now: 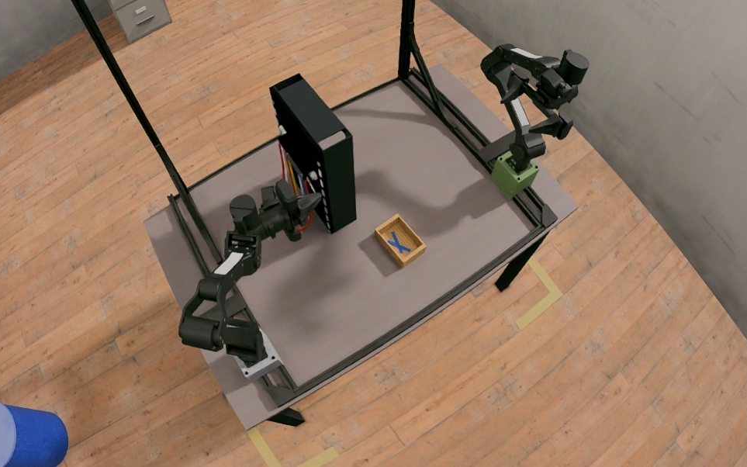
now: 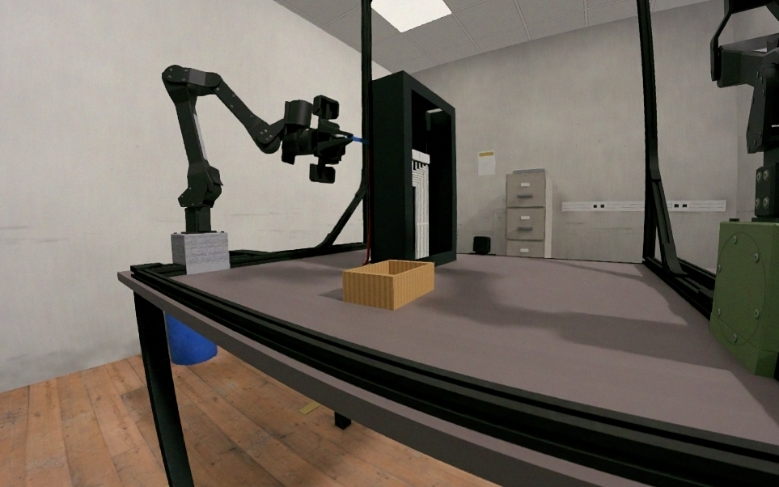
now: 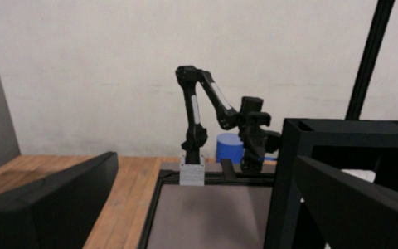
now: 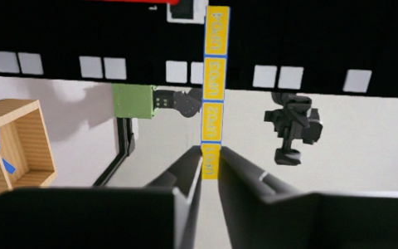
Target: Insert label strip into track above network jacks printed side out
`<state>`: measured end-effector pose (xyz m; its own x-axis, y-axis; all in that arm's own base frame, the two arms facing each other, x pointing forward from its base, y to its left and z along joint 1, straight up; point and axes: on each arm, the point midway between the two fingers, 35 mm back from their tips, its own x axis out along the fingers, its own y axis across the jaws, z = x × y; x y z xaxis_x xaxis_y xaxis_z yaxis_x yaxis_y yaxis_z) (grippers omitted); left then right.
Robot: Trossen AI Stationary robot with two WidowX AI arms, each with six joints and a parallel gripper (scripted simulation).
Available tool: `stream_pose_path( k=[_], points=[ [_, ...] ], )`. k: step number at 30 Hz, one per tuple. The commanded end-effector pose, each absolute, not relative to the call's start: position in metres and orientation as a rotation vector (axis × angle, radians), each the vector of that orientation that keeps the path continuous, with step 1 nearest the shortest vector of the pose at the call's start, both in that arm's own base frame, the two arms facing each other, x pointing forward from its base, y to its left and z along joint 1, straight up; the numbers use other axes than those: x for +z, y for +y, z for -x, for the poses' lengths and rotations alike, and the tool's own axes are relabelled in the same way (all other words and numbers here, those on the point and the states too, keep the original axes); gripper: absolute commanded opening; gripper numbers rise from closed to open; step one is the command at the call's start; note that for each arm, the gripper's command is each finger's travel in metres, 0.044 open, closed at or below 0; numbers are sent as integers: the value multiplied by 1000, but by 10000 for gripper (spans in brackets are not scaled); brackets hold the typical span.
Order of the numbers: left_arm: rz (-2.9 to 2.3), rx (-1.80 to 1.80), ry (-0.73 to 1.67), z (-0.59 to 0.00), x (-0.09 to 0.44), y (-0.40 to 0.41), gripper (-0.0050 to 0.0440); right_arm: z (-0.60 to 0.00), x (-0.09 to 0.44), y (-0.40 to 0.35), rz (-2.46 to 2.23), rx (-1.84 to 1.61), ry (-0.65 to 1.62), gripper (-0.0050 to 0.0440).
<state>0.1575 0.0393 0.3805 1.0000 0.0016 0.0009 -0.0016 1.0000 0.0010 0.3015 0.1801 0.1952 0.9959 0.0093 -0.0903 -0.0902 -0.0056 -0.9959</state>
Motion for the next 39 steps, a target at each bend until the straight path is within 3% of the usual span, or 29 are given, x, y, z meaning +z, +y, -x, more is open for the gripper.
stream_pose_path(
  k=[1, 39],
  points=[
    [-6, 0, -1, -157, 384, 39, 440, -302, 204, 181, 1555, 67, 49, -50],
    [-6, 0, -1, -157, 384, 39, 440, -300, 206, 179, 1550, 148, -33, -50]
  ],
)
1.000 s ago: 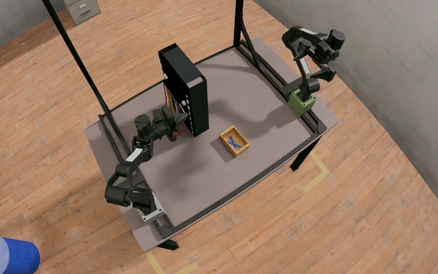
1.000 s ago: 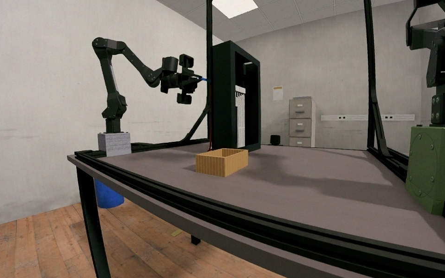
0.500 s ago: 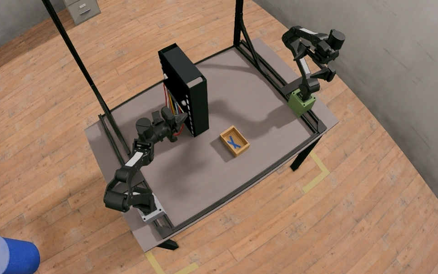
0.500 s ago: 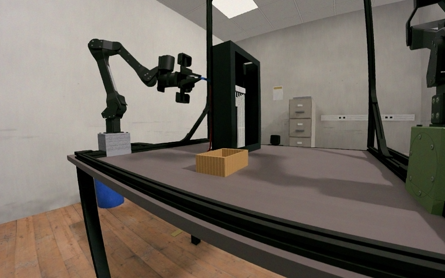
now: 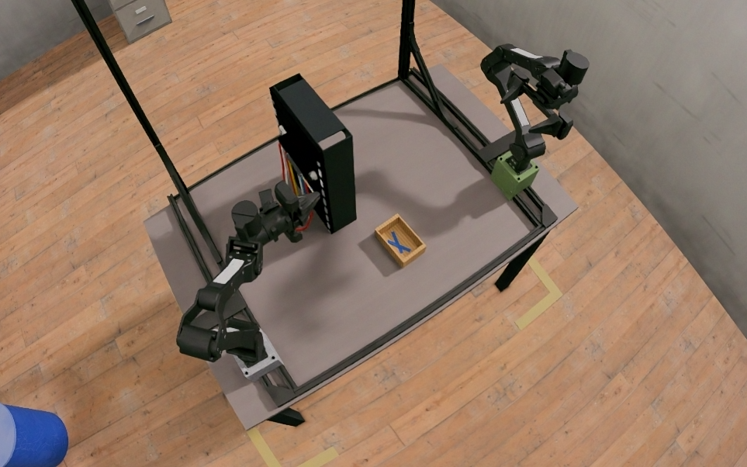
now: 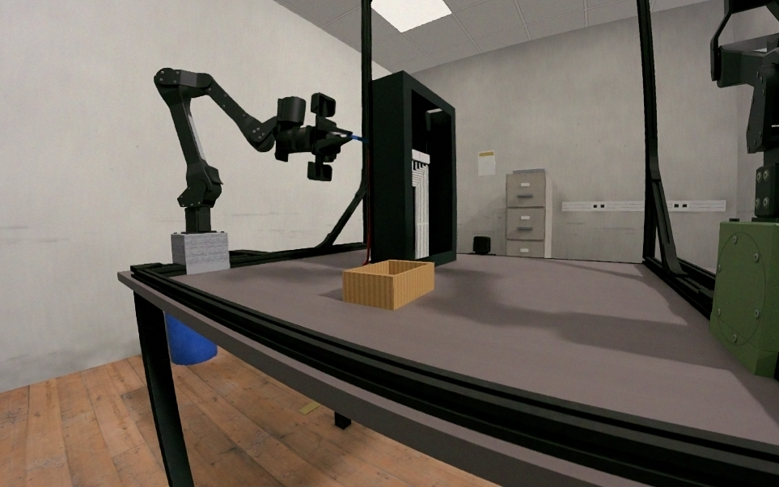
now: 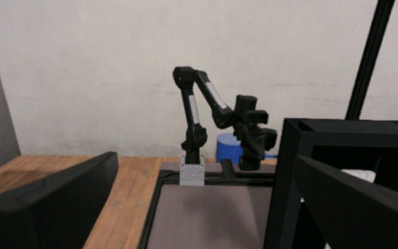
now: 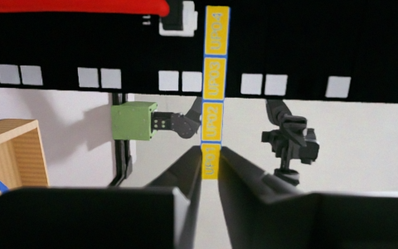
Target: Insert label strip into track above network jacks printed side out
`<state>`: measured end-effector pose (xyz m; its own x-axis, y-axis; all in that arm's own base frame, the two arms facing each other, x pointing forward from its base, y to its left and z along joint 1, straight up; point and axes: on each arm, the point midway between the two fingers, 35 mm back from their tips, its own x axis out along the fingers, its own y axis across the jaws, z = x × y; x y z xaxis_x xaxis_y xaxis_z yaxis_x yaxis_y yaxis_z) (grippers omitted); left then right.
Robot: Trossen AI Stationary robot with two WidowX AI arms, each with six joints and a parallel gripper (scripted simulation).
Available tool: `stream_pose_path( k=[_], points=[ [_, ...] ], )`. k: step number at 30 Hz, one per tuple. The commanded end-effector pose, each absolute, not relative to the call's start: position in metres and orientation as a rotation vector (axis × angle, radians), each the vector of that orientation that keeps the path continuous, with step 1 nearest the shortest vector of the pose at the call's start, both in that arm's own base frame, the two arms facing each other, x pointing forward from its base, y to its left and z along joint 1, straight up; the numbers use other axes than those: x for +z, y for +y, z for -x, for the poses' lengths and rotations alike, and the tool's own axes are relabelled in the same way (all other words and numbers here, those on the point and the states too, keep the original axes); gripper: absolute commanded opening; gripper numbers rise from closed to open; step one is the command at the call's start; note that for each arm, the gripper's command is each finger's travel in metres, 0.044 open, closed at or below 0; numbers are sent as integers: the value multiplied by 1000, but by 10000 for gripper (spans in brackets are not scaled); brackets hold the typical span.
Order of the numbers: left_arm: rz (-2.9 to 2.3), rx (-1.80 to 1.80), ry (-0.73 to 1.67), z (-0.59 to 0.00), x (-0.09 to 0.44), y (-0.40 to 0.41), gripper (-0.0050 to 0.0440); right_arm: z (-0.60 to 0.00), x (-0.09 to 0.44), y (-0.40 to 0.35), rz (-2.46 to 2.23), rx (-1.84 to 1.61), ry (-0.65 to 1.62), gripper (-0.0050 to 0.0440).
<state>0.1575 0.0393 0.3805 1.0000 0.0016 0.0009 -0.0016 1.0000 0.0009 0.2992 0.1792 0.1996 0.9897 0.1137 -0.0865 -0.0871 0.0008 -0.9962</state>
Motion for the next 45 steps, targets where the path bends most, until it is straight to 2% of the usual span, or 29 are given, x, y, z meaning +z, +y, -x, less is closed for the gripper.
stream_pose_path(
  k=[1, 45],
  points=[
    [-6, 0, -1, -157, 384, 39, 440, -300, 206, 179, 1550, 148, -33, -50],
    [-6, 0, -1, -157, 384, 39, 440, -299, 203, 185, 1553, 150, -29, -50]
  ],
)
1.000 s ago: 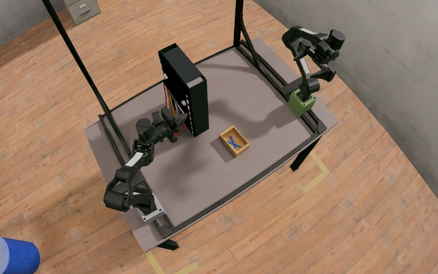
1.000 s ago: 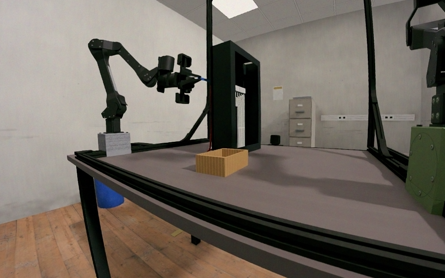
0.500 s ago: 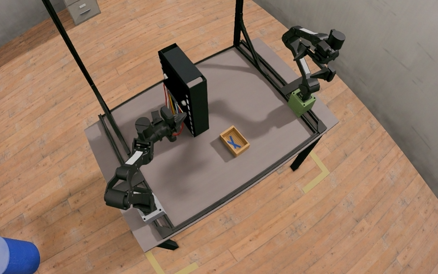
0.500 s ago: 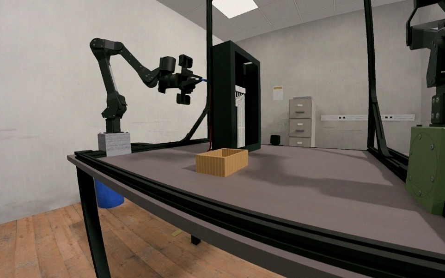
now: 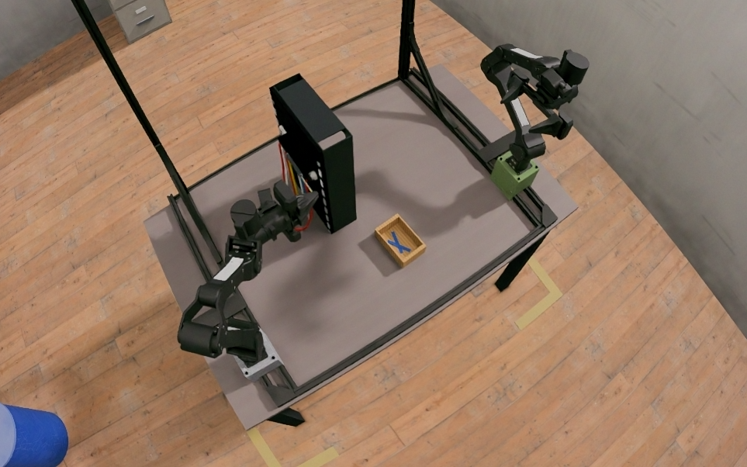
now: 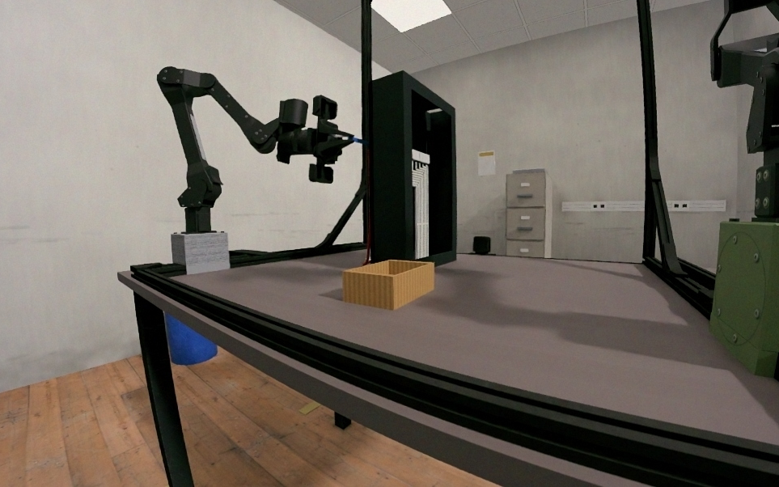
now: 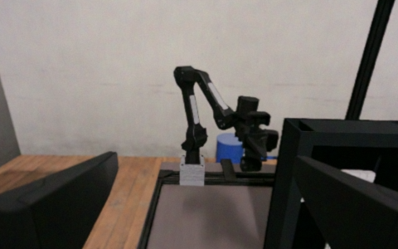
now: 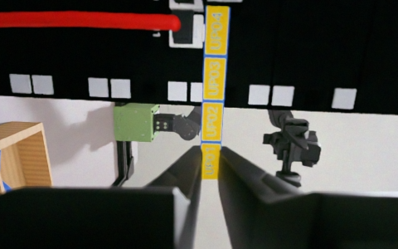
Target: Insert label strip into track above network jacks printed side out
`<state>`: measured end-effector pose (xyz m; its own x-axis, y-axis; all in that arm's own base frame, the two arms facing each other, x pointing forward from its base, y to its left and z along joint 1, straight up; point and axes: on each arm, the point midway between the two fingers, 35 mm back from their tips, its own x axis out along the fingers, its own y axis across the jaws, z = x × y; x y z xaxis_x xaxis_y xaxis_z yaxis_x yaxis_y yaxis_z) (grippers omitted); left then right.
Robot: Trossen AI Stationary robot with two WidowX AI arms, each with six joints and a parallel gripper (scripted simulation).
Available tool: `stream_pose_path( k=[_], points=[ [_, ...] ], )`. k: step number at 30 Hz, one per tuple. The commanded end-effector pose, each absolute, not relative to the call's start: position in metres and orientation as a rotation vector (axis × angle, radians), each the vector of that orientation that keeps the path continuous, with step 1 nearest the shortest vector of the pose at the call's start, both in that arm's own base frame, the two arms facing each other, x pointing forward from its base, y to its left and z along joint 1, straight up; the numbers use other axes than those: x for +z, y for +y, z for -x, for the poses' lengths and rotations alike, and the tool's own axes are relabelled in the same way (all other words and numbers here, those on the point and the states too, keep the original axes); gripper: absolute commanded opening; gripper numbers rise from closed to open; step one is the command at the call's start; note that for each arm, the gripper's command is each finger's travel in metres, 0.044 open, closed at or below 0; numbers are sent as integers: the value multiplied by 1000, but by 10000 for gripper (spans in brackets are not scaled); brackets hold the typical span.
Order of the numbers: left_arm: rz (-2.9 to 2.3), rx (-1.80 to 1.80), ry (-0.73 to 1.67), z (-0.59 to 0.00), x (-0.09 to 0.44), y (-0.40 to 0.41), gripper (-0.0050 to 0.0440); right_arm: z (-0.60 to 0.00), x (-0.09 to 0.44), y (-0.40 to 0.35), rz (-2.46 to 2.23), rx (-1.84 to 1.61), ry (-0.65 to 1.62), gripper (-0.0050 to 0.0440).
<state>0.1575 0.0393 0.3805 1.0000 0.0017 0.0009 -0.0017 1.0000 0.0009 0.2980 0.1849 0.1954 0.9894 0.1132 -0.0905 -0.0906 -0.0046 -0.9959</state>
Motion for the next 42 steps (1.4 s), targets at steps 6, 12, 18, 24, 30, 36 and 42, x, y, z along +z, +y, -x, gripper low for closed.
stream_pose_path(
  k=[6, 12, 18, 24, 30, 36, 42],
  points=[
    [-6, 0, -1, -157, 384, 39, 440, -299, 204, 186, 1553, 150, -29, -50],
    [-6, 0, -1, -157, 384, 39, 440, -299, 205, 186, 1553, 150, -29, -50],
    [-6, 0, -1, -157, 384, 39, 440, -299, 206, 187, 1553, 150, -29, -50],
    [-6, 0, -1, -157, 384, 39, 440, -299, 208, 187, 1553, 150, -30, -50],
    [-6, 0, -1, -157, 384, 39, 440, -300, 209, 187, 1553, 150, -30, -50],
    [-6, 0, -1, -157, 384, 39, 440, -300, 210, 188, 1553, 150, -30, -50],
    [-6, 0, -1, -157, 384, 39, 440, -300, 211, 188, 1553, 150, -30, -50]
  ],
)
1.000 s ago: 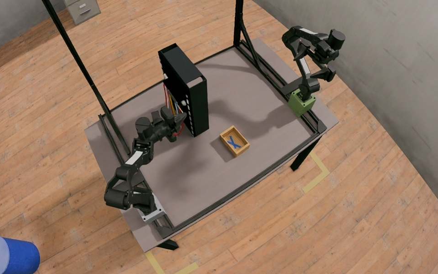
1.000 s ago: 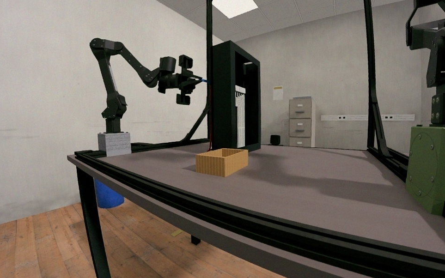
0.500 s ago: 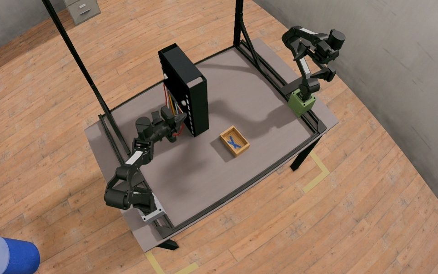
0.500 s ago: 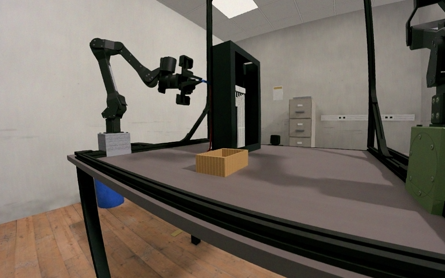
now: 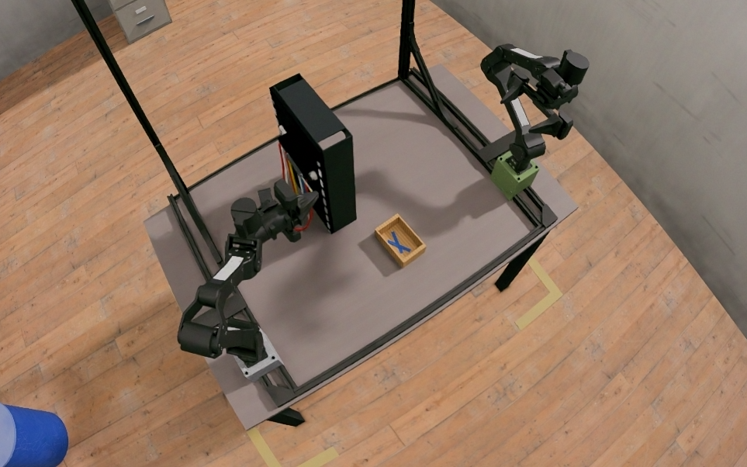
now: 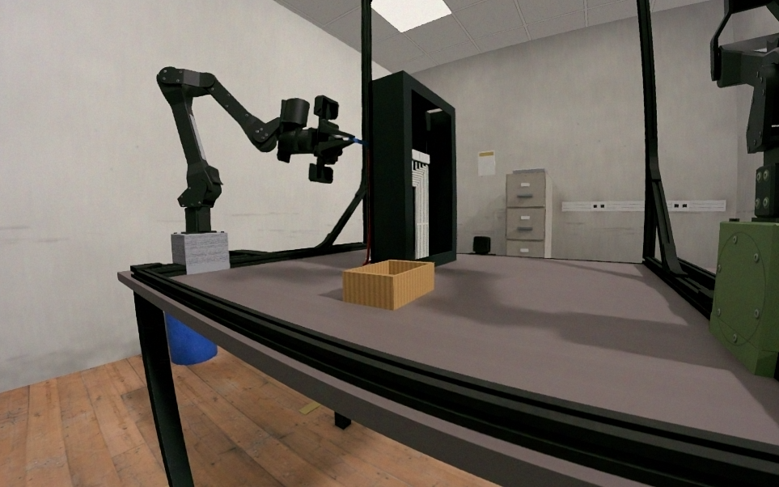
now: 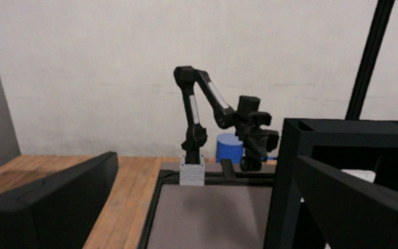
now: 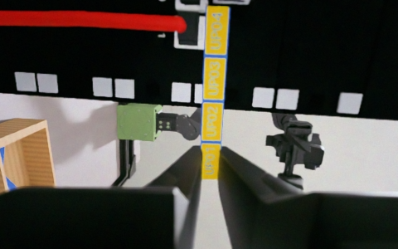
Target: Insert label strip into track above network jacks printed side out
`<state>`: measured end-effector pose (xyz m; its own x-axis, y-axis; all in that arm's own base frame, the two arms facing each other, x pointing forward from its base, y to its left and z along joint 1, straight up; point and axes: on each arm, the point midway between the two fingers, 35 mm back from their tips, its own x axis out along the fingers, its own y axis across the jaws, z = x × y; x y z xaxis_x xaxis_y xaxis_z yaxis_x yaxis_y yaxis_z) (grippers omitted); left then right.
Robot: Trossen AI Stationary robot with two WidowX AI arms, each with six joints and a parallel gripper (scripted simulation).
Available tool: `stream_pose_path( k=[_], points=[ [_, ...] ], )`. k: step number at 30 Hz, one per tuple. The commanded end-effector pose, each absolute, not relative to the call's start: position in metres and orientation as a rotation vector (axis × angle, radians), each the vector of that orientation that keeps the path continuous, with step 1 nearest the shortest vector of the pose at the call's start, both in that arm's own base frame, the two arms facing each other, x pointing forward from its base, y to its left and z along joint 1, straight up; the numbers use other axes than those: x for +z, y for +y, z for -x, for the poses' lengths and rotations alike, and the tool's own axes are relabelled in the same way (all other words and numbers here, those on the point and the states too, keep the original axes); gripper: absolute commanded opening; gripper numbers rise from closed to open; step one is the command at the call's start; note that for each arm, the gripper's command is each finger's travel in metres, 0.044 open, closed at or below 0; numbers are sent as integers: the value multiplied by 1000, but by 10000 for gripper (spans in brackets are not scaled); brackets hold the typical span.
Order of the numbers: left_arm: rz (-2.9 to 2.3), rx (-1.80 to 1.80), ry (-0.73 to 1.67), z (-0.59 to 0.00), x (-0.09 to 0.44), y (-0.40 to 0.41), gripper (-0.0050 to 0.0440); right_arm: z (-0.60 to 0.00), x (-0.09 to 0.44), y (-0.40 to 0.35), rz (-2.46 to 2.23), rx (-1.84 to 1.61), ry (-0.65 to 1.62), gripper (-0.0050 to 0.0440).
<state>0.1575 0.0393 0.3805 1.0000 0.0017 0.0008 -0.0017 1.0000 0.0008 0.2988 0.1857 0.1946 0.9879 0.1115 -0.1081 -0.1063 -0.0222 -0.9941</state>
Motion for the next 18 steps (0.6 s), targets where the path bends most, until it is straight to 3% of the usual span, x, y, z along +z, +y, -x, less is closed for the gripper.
stream_pose_path(
  k=[1, 18],
  points=[
    [-6, 0, -1, -157, 384, 39, 440, -300, 212, 188, 1553, 150, -30, -50],
    [-6, 0, -1, -157, 384, 39, 440, -299, 215, 189, 1553, 150, -30, -50]
  ],
)
